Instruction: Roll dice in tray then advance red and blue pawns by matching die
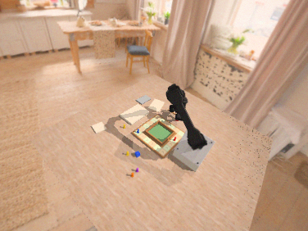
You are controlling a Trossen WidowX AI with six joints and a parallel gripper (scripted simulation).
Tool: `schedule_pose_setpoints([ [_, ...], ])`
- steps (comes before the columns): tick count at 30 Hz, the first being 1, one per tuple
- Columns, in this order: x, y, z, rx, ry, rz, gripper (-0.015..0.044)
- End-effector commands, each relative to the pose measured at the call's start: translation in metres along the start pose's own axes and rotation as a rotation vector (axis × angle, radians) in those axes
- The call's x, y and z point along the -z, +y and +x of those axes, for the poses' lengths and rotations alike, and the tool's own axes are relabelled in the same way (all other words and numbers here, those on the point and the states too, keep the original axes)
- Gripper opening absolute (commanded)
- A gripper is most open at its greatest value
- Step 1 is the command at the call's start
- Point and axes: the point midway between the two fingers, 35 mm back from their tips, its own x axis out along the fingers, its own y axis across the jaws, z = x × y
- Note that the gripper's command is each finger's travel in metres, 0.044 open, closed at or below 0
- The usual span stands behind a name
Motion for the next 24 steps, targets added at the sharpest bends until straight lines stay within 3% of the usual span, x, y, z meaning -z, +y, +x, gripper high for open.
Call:
schedule_pose_setpoints([
  [1,0.001,0.001,0.003,-0.007,0.0,0.007,0.0071],
  [4,-0.001,-0.001,-0.001,0.006,-0.007,-0.004,0.0],
  [24,0.008,-0.005,-0.121,-0.002,0.005,0.008,0.0],
])
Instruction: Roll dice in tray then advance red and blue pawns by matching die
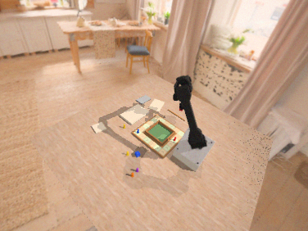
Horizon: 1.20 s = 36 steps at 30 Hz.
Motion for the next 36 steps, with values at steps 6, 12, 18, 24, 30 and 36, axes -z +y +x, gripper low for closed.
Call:
schedule_pose_setpoints([
  [6,-0.006,0.007,-0.016,-0.004,0.009,0.064,0.0],
  [12,-0.021,0.018,-0.015,0.003,0.011,0.231,0.0],
  [18,-0.036,0.03,-0.014,0.009,0.012,0.398,0.0],
  [24,-0.05,0.043,-0.012,0.014,0.011,0.565,0.0],
  [30,-0.062,0.057,-0.009,0.018,0.01,0.731,0.0],
  [36,-0.074,0.071,-0.006,0.02,0.007,0.896,0.0],
])
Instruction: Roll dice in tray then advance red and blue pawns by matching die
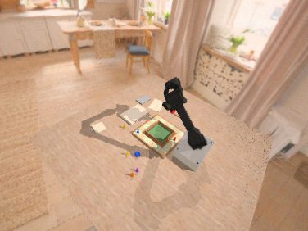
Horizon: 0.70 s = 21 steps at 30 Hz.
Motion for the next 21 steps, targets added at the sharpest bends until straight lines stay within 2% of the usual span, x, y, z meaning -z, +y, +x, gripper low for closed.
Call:
schedule_pose_setpoints([
  [1,0.002,0.015,0.003,-0.001,0.001,0.109,0.0],
  [21,0.02,0.074,0.014,-0.008,0.005,0.658,0.0],
])
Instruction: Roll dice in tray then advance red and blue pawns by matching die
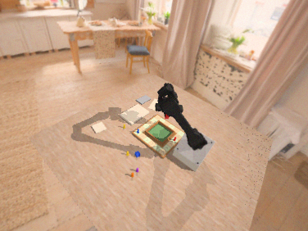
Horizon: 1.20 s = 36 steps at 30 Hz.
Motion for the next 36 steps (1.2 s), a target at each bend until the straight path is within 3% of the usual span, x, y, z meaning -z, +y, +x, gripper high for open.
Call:
schedule_pose_setpoints([
  [1,0.012,0.008,0.003,-0.002,0.005,0.108,0.0],
  [23,0.072,0.036,0.02,-0.004,0.034,0.703,0.0],
  [29,0.073,0.036,0.021,0.001,0.031,0.722,0.0],
  [36,0.076,0.029,0.029,0.147,-0.131,0.725,0.0],
])
